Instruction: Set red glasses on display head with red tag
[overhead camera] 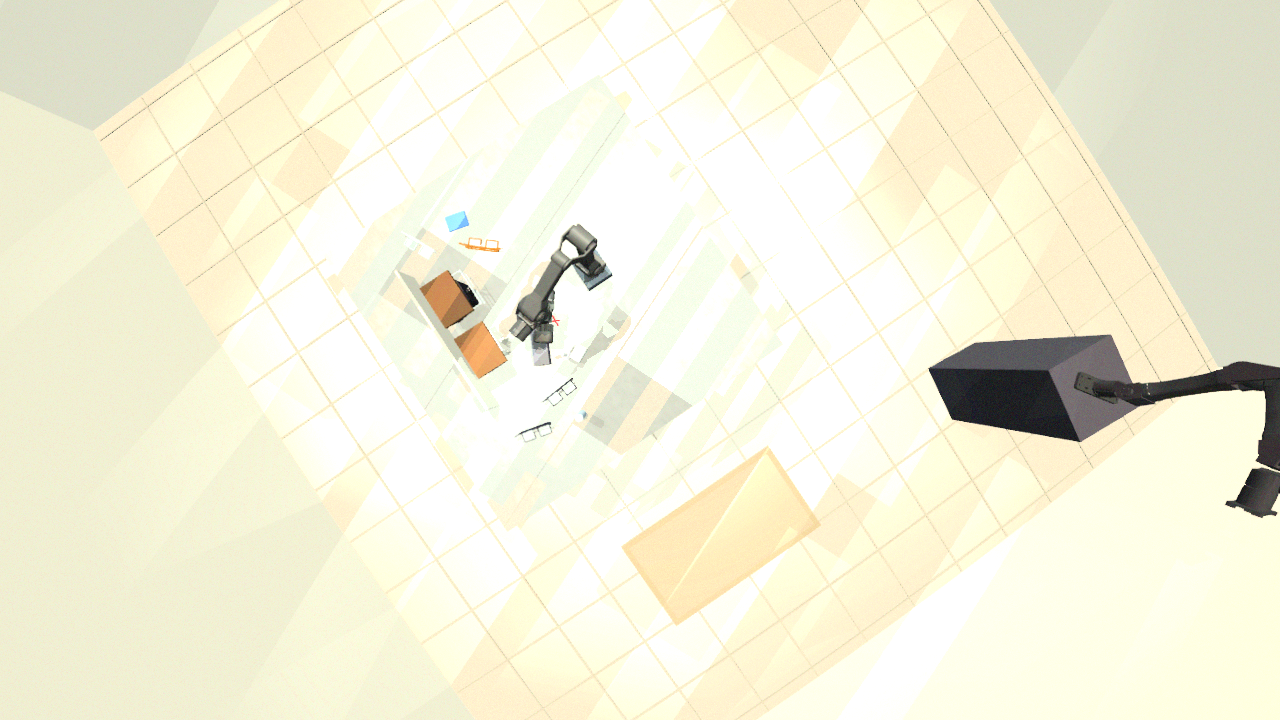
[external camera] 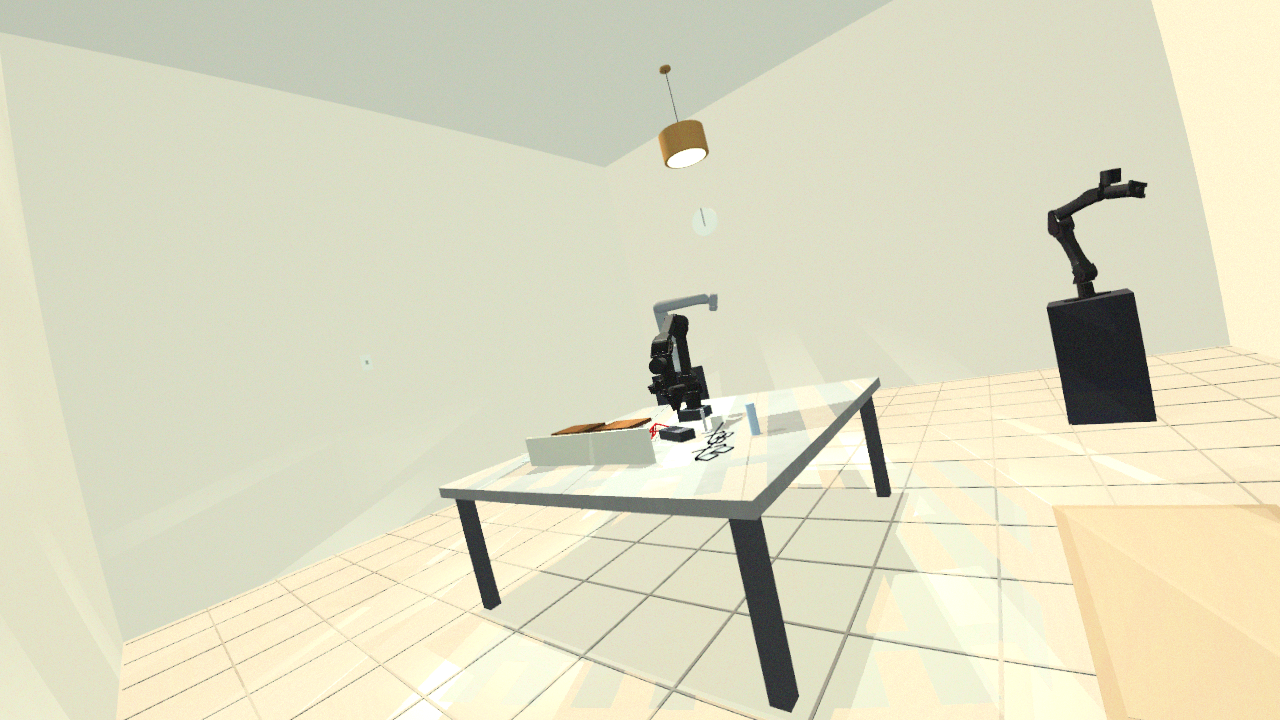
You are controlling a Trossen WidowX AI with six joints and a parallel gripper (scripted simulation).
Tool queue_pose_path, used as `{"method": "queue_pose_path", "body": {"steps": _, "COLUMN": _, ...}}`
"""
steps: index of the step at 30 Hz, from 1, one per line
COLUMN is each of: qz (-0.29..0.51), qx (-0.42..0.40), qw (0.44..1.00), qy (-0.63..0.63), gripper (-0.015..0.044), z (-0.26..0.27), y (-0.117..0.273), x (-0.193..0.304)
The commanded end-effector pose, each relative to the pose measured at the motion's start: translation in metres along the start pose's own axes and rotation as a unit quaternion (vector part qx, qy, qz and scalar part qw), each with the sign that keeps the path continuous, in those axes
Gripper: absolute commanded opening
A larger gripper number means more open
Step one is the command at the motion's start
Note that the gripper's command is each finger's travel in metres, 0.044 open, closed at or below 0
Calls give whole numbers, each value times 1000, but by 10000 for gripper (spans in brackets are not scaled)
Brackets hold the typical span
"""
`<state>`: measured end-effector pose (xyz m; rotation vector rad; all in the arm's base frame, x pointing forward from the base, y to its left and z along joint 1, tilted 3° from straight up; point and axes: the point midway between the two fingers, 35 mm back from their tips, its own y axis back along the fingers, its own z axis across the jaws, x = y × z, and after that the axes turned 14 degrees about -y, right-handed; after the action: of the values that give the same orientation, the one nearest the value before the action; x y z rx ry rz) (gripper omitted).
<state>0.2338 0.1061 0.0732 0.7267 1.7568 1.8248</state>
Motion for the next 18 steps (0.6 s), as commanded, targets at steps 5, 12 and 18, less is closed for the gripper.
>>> {"method": "queue_pose_path", "body": {"steps": 5, "qz": -3, "qx": -1, "qw": 786, "qy": -618, "gripper": 200, "z": -34, "y": -3, "x": -65}}
{"method": "queue_pose_path", "body": {"steps": 12, "qz": -3, "qx": -1, "qw": 630, "qy": -776, "gripper": 200, "z": -49, "y": -5, "x": -83}}
{"method": "queue_pose_path", "body": {"steps": 18, "qz": -3, "qx": -1, "qw": 521, "qy": -853, "gripper": 200, "z": -57, "y": -5, "x": -90}}
